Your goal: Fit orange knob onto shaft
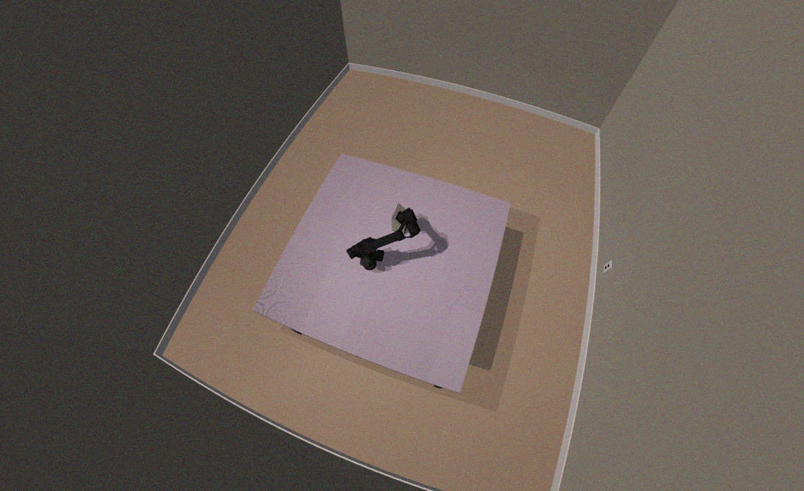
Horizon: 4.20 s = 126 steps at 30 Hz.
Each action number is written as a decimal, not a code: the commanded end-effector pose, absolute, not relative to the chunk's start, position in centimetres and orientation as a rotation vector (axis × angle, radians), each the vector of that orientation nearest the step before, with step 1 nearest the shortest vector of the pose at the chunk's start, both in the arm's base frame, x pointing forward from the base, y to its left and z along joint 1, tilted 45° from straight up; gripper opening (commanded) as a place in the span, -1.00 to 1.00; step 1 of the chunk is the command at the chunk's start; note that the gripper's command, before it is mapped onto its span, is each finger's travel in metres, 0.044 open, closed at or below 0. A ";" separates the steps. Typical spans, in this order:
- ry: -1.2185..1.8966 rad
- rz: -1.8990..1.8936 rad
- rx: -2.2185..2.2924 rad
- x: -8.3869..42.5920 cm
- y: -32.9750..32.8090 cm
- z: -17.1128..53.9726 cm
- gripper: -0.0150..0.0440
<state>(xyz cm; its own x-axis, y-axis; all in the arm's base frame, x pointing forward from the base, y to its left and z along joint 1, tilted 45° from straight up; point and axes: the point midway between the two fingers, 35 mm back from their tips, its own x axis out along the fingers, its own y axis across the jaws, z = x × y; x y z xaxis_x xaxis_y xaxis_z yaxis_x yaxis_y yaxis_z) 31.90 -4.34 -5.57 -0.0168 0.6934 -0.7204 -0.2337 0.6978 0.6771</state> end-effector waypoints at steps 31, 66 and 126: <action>1.304 0.908 0.247 32.0 -4.4 -5.5 -0.49; 1.198 1.037 0.084 31.9 -4.2 -5.7 -0.49; 0.960 1.267 -0.243 31.9 -4.3 -5.5 -0.49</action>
